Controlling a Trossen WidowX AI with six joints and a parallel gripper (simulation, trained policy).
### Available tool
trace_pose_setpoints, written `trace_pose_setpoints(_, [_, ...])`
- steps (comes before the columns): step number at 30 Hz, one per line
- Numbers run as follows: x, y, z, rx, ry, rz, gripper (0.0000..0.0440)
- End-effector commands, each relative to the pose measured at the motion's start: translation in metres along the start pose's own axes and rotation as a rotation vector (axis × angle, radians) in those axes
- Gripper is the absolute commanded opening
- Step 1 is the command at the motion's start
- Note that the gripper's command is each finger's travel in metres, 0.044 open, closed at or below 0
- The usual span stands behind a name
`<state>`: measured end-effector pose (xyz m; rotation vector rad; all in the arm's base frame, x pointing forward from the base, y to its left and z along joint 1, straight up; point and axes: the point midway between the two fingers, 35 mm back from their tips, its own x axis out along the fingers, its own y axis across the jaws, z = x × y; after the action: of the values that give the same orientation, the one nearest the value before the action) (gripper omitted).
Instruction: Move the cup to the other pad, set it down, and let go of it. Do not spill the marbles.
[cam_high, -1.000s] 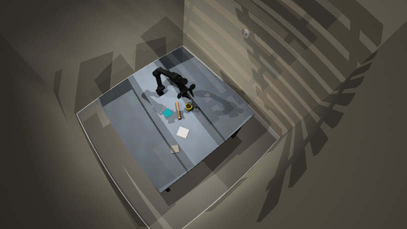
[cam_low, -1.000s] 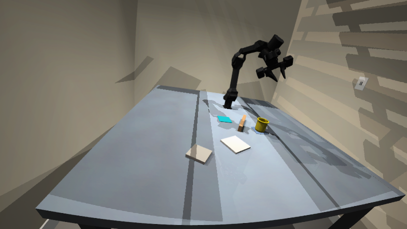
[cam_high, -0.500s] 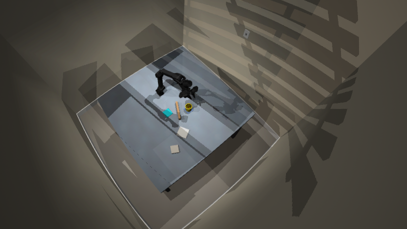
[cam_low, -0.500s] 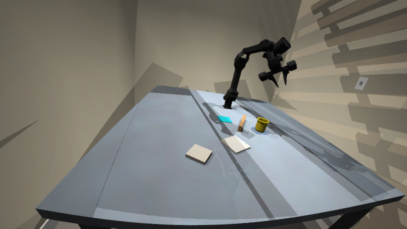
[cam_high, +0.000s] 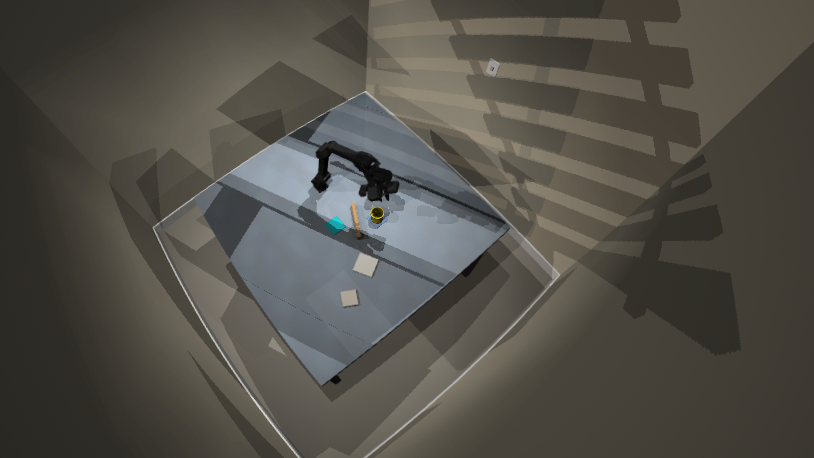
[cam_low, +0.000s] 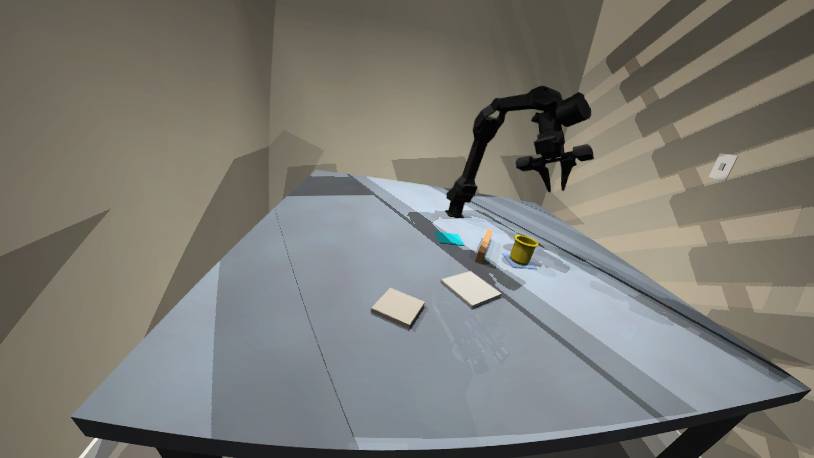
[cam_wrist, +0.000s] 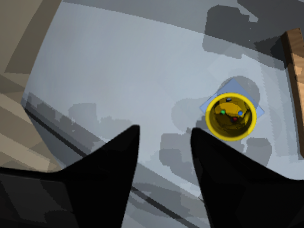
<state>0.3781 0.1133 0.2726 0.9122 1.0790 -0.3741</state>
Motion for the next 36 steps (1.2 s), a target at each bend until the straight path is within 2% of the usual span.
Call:
trace_pose_setpoints(1, [0.014,-0.008,-0.004,0.019,0.020,-0.069,0.0155])
trace_pose_setpoints(23, [0.066,-0.064,-0.025,0.073,0.108,-0.452,0.0179])
trace_pose_setpoints(36, [0.098,-0.091,-0.033,0.102,0.106,-0.587,0.0194])
